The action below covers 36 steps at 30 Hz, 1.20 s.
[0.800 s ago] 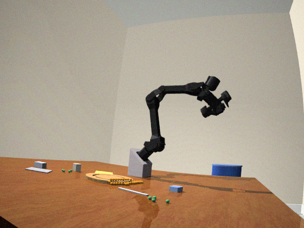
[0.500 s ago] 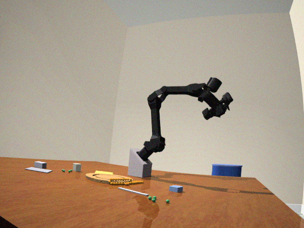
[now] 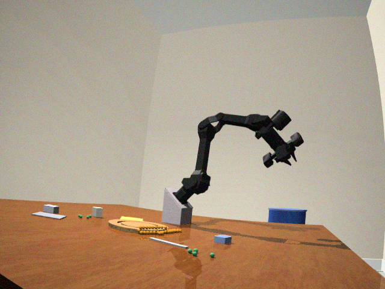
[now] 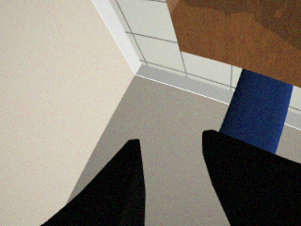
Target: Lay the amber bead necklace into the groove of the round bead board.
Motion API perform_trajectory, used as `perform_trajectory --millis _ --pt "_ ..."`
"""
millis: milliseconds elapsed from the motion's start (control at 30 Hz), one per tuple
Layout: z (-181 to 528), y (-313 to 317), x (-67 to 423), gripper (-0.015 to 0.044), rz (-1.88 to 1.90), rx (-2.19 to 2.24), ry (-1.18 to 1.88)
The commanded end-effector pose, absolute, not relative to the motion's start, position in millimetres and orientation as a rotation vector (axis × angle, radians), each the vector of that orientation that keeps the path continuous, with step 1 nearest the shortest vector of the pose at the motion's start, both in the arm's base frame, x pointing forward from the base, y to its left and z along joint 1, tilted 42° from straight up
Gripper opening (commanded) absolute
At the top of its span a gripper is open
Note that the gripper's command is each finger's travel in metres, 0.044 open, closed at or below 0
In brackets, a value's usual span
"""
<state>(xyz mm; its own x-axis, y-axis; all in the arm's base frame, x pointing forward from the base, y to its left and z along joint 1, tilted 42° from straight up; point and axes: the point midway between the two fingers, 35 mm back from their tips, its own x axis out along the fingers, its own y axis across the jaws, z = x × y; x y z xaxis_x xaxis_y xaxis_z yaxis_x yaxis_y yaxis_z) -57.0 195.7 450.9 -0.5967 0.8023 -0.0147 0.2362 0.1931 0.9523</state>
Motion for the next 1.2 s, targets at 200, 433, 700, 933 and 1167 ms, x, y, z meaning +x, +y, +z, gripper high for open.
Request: perform_trajectory --millis 200,433,700,933,1167 --pt "421.2 234.1 -10.9 0.012 1.286 1.01 1.809" --pt "403.9 252.1 22.7 0.012 1.215 1.027 1.707" --pt "372.6 267.9 69.7 0.012 1.079 1.041 1.641" --pt "342.3 272.5 113.5 0.012 0.95 1.053 1.589" --pt "311.2 267.7 156.6 0.012 0.816 1.067 1.543"
